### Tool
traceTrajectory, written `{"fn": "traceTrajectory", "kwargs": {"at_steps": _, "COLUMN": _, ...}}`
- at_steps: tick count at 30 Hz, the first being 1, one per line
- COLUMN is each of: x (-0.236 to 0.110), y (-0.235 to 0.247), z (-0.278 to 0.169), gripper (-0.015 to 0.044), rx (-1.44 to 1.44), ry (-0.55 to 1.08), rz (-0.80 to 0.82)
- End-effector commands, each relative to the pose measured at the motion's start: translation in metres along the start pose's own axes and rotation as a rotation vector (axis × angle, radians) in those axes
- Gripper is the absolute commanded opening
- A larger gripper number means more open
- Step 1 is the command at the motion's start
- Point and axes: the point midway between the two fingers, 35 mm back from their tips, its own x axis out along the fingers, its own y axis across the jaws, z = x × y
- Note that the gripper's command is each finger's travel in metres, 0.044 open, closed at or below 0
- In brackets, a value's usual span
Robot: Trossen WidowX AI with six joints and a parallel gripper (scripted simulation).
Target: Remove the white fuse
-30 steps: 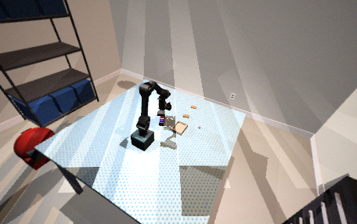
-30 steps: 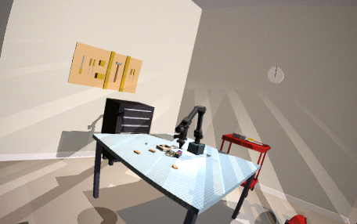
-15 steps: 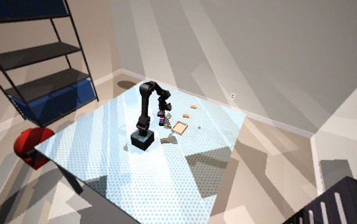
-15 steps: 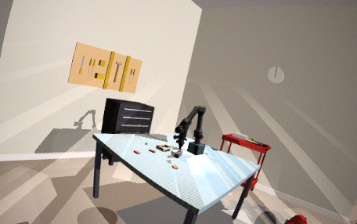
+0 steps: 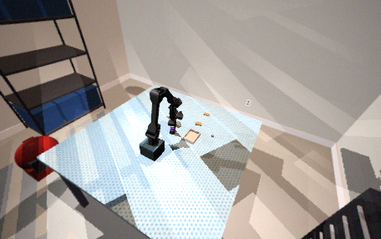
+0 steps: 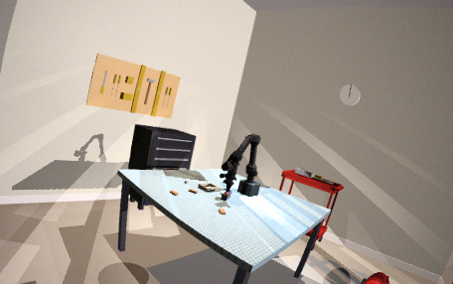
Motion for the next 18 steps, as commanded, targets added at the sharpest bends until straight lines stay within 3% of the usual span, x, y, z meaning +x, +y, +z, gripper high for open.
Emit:
{"fn": "traceTrajectory", "kwargs": {"at_steps": 1, "x": 0.0073, "y": -0.0031, "z": -0.0009, "gripper": 0.0068, "rx": 0.004, "ry": 0.002, "rz": -0.014}}
{"fn": "traceTrajectory", "kwargs": {"at_steps": 18, "x": 0.0107, "y": -0.0034, "z": -0.0011, "gripper": 0.0068, "rx": 0.004, "ry": 0.002, "rz": -0.014}}
